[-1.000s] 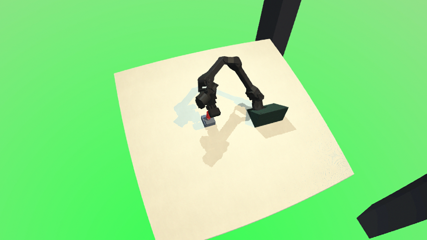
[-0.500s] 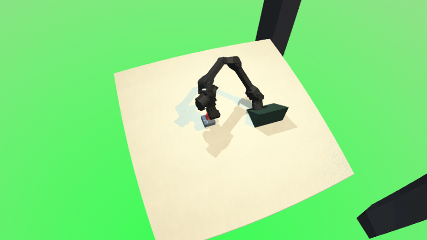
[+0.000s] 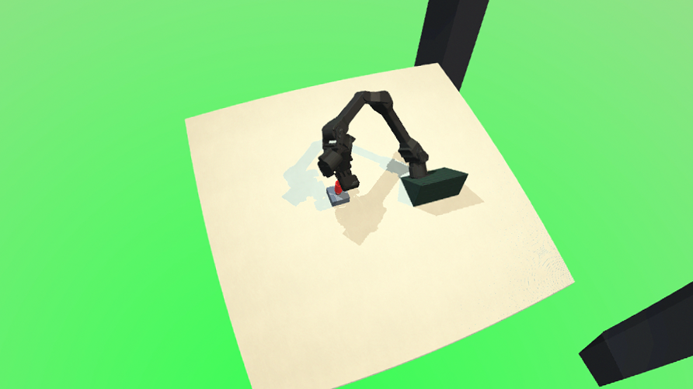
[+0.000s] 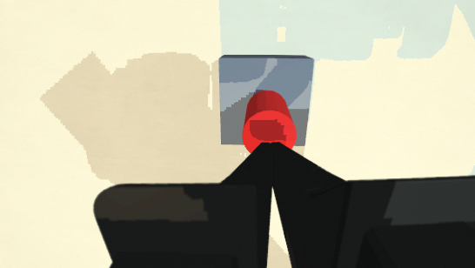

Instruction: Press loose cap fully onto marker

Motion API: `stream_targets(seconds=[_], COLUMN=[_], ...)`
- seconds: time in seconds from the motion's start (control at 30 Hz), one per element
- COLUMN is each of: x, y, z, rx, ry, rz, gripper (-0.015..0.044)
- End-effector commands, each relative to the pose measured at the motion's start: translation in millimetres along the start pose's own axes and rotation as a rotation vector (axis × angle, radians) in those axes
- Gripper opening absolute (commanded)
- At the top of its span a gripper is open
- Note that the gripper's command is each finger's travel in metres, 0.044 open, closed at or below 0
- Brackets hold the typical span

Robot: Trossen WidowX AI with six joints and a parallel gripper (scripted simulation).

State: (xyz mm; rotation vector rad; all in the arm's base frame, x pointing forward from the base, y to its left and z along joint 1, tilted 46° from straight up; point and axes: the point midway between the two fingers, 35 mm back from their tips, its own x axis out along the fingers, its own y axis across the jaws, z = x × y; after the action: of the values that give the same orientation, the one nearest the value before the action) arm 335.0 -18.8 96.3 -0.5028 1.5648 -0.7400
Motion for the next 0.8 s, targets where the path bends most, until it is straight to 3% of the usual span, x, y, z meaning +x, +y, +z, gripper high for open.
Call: stream_targets(seconds=[0.0, 0.17, 0.7, 0.77], x=[-62.8, -66.4, -66.4, -66.4], y=[1.1, 0.9, 0.9, 0.9], z=[-2.6, -3.3, -3.3, -3.3], rx=[-0.078, -0.083, -0.083, -0.083], ry=[-0.114, -0.12, -0.12, -0.12], rz=[0.043, 0.045, 0.045, 0.045], gripper=[0.0, 0.0, 0.042, 0.044])
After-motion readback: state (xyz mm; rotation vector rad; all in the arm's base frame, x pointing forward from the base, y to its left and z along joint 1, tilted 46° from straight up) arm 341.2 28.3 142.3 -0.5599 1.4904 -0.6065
